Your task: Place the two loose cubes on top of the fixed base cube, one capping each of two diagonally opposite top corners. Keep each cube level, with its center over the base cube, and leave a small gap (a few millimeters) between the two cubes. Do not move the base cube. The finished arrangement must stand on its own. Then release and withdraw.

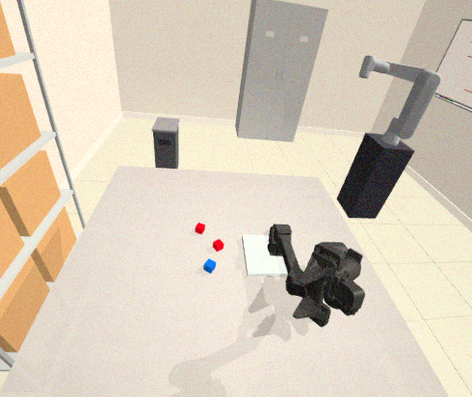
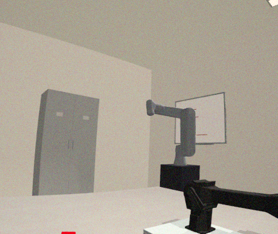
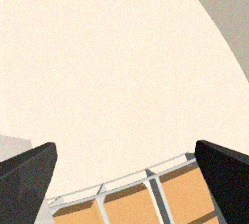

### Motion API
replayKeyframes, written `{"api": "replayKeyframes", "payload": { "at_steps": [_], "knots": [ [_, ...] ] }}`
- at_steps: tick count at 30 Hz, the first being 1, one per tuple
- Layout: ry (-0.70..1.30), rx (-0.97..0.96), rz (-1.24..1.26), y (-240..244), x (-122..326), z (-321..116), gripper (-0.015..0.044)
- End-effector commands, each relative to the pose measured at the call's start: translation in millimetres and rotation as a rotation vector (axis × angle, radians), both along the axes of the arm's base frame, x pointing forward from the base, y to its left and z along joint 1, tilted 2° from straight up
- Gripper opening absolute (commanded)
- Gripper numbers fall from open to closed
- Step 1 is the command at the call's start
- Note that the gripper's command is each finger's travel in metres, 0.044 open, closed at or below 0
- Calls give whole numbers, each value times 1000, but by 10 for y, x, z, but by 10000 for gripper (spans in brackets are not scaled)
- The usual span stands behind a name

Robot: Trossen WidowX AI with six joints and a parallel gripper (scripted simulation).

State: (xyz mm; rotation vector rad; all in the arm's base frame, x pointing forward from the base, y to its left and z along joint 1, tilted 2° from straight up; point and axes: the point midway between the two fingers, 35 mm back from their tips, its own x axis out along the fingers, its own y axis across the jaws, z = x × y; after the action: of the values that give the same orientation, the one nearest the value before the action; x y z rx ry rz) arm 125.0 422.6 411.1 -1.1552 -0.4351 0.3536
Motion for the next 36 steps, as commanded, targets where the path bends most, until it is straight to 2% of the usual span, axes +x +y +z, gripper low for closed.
{"api": "replayKeyframes", "payload": {
  "at_steps": [1,5,14,21,29,36],
  "knots": [
    [-2,3,2,-5,-7,13,374],
    [-40,71,49,-136,-164,314,269],
    [-203,397,179,-1107,-678,1492,265],
    [-294,668,198,-2161,-807,2106,265],
    [-314,971,113,-3466,-554,2362,265],
    [-227,1193,-55,-4480,-2,2147,265]
  ]
}}
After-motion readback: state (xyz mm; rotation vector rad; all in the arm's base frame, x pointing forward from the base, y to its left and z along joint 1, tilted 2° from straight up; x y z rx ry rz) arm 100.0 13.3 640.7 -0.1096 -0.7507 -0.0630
